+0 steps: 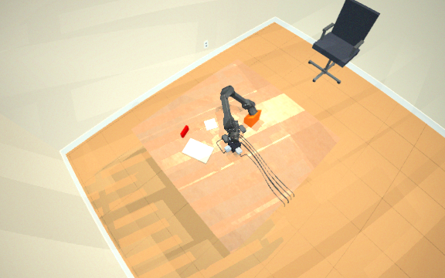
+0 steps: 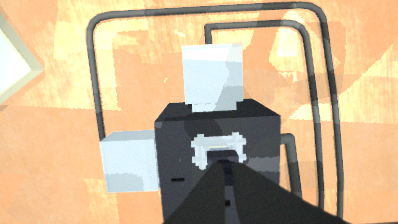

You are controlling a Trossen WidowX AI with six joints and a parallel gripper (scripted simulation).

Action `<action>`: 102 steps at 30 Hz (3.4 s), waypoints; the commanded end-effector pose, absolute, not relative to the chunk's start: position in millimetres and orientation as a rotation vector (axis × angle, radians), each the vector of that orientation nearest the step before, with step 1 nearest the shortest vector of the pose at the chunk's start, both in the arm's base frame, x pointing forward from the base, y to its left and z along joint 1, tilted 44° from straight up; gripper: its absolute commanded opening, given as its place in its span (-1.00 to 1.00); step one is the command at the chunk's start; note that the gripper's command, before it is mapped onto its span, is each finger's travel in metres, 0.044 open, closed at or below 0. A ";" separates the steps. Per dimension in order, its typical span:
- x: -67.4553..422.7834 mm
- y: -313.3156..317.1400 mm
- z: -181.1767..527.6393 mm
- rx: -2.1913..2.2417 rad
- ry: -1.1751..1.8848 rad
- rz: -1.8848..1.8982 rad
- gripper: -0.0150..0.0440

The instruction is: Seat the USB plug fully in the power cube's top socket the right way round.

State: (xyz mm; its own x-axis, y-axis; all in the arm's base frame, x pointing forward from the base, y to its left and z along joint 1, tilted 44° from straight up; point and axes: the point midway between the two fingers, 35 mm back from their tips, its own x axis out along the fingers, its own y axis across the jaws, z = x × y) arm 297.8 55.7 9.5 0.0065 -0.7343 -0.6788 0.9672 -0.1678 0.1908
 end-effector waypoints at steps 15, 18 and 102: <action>298.0 53.8 7.8 0.776 0.394 -1.567 -0.49; 298.1 53.6 7.5 0.776 0.394 -1.567 -0.49; 298.3 46.6 0.2 0.776 0.393 -1.567 -0.49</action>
State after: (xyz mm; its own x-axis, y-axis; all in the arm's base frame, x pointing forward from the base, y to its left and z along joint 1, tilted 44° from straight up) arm 298.4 49.0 1.7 0.0106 -0.7339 -0.6791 0.9678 -0.1633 0.1916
